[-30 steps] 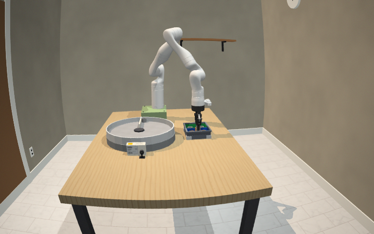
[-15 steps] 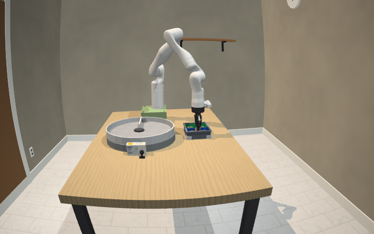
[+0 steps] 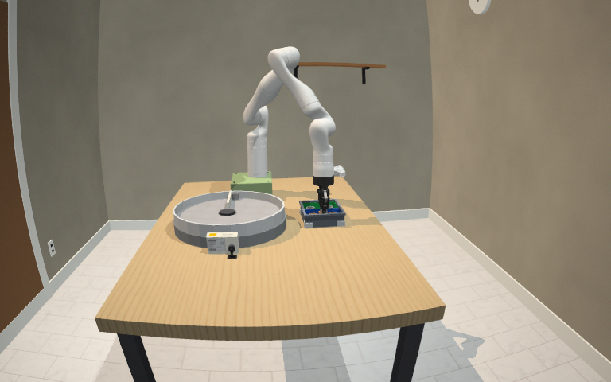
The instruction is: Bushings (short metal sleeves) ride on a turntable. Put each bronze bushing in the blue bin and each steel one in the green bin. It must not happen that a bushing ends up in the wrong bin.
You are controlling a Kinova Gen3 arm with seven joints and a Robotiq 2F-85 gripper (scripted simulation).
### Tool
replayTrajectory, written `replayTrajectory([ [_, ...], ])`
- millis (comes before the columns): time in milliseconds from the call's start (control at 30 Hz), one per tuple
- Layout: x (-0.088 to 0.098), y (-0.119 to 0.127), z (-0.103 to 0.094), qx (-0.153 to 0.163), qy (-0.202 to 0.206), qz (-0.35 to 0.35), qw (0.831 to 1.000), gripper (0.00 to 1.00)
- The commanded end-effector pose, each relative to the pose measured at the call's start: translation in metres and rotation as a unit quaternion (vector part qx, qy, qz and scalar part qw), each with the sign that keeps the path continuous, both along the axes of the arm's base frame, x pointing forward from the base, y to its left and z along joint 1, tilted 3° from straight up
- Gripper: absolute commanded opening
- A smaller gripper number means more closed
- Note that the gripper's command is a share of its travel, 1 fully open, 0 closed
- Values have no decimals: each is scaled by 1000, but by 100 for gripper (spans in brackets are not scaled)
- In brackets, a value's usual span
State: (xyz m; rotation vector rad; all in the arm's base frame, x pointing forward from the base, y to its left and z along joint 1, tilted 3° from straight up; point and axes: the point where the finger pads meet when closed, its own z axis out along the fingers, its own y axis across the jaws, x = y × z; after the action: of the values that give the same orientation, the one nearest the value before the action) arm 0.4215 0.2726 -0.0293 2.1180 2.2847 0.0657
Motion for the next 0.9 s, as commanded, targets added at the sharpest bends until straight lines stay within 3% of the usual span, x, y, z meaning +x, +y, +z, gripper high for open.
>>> replayTrajectory([
  [0, 0, 0, -2, 0, 0, 0, 1000, 0],
  [667, 0, 0, -6, 0, 0, 0, 1000, 0],
  [700, 0, 0, -6, 0, 0, 0, 1000, 16],
  [867, 0, 0, -6, 0, 0, 0, 1000, 16],
])
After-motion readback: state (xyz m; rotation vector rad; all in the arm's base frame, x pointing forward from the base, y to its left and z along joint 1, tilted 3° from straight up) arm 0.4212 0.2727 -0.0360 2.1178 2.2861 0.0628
